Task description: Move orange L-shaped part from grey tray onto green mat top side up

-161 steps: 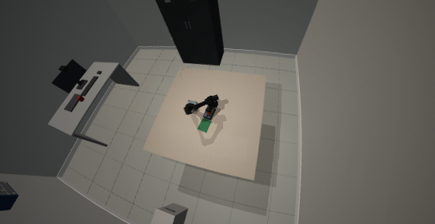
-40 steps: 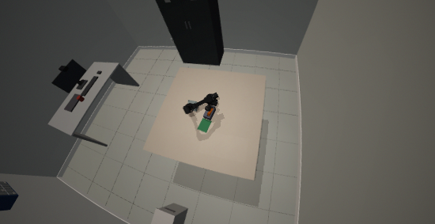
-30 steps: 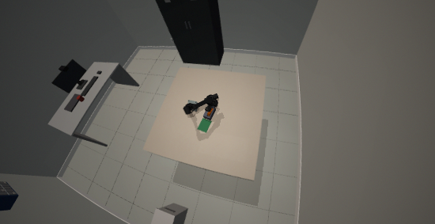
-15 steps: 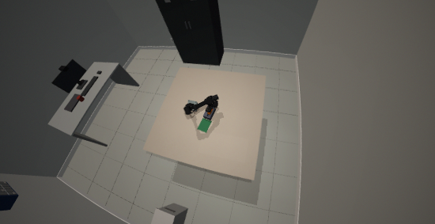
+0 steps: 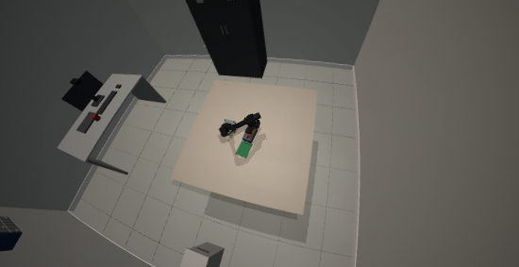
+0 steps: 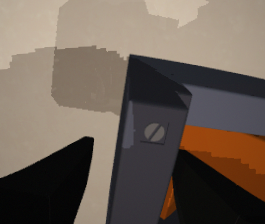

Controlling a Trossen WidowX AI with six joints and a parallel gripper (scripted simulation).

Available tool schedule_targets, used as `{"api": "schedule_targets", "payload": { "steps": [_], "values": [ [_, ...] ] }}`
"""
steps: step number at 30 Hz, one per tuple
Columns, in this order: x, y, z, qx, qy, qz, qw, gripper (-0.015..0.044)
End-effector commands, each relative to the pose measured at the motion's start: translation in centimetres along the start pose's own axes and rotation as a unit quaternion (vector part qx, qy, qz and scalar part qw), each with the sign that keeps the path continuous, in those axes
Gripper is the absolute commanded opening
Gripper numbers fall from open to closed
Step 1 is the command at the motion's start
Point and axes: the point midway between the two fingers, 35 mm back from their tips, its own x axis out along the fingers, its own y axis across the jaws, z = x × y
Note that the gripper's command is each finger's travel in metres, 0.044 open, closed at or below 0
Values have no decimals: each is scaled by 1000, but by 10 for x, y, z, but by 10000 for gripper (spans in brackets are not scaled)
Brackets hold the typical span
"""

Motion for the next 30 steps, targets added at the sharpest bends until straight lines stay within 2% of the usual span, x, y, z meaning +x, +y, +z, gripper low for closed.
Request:
{"api": "schedule_targets", "payload": {
  "steps": [1, 13, 21, 30],
  "values": [
    [0, 0, 0, 1, 1, 1, 1000, 180],
    [-19, 11, -1, -3, 7, -3, 1000, 180],
    [-102, 0, 0, -3, 8, -3, 1000, 180],
    [-103, 3, 0, -7, 1, 0, 1000, 180]
  ]
}}
